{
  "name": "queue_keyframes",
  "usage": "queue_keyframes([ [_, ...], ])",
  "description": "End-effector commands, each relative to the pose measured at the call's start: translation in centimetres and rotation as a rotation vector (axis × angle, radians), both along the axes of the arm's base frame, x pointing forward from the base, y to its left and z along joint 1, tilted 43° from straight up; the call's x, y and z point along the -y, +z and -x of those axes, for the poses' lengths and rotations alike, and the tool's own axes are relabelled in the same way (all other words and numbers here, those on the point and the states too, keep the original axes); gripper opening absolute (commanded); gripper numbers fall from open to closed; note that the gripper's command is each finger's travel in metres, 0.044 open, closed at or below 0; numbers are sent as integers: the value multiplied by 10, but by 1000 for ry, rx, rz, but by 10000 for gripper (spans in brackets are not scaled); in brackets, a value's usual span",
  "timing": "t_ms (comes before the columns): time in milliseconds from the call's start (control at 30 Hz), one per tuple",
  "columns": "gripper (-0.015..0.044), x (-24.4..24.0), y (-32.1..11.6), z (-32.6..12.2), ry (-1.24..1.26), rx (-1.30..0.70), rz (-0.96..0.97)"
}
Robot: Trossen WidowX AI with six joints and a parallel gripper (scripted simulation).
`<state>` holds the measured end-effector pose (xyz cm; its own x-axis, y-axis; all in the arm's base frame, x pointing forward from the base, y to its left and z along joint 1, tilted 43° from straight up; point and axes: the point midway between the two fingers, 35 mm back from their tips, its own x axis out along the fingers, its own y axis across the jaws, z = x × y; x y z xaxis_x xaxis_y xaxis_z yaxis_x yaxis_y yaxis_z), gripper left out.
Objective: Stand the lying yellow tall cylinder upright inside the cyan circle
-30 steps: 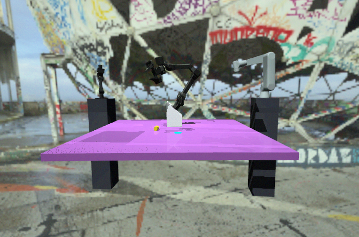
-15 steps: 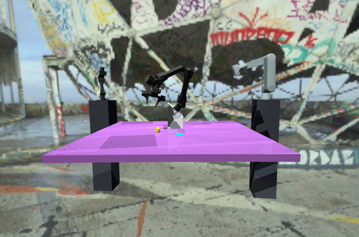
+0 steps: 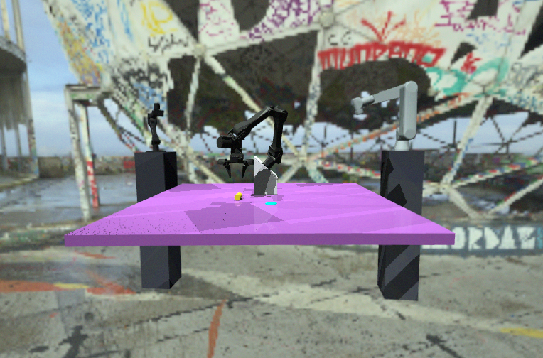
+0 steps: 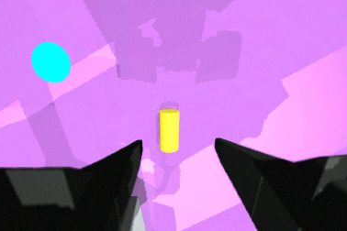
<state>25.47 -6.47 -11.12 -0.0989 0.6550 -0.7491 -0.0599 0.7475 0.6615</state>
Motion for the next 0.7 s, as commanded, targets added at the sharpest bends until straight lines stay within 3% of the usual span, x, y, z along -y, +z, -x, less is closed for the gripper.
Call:
queue_keyframes([
  [0, 309, -30, -31, 4, 5, -19, -9],
  [133, 309, -66, -68, 14, 6, -19, -14],
  [333, 309, -72, -73, 17, 6, -20, -16],
  [600, 105, -72, -73, 17, 6, -20, -16],
  [667, 105, -72, -73, 17, 6, -20, -16],
])
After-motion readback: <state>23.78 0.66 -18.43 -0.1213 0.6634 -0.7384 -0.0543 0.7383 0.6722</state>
